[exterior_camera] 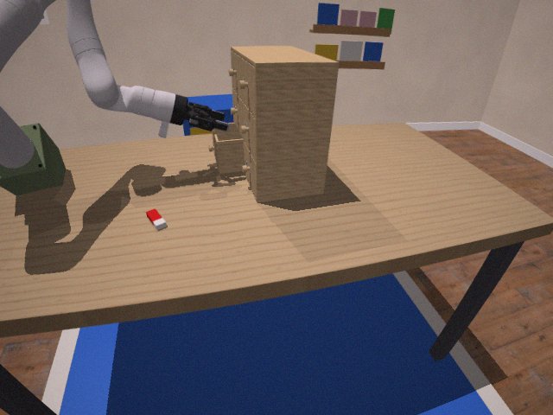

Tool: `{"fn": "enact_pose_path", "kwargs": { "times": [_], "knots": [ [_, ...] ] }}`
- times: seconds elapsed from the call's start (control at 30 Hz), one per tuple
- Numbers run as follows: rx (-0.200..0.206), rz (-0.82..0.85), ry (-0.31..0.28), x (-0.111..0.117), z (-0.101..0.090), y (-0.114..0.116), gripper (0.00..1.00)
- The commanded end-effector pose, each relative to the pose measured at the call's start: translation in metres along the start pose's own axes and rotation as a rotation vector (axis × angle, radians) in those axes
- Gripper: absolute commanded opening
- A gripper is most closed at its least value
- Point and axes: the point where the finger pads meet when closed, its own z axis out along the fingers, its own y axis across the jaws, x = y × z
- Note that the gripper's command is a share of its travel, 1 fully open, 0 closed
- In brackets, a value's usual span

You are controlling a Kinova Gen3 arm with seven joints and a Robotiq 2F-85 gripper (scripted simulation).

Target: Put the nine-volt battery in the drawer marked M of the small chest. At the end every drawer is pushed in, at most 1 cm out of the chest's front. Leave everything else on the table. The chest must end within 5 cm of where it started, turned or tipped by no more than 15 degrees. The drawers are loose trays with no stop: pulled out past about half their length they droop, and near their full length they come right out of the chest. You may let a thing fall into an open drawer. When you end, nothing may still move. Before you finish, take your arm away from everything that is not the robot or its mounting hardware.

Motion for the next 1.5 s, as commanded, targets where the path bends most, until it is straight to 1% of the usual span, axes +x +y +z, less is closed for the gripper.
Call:
{"fn": "enact_pose_path", "kwargs": {
  "times": [0.0, 0.17, 0.4, 0.57, 0.87, 0.93, 1.23, 1.4, 1.47],
  "knots": [
    [0.000, 0.001, -0.002, -0.001, 0.000, 0.000, 1.00],
    [0.000, 0.001, -0.002, 0.000, -0.002, 0.000, 1.00],
    [0.000, 0.001, -0.002, 0.002, -0.011, 0.000, 1.00],
    [0.000, 0.001, -0.002, 0.008, -0.030, 0.000, 1.00],
    [0.000, 0.001, -0.002, 0.022, -0.077, 0.000, 1.00],
    [0.000, 0.001, -0.002, 0.022, -0.077, 0.000, 1.00],
    [0.000, 0.001, -0.002, 0.034, -0.118, 0.000, 1.00],
    [0.000, 0.001, -0.002, 0.038, -0.134, 0.000, 1.00],
    [0.000, 0.001, -0.002, 0.039, -0.137, 0.000, 1.00]
  ]
}}
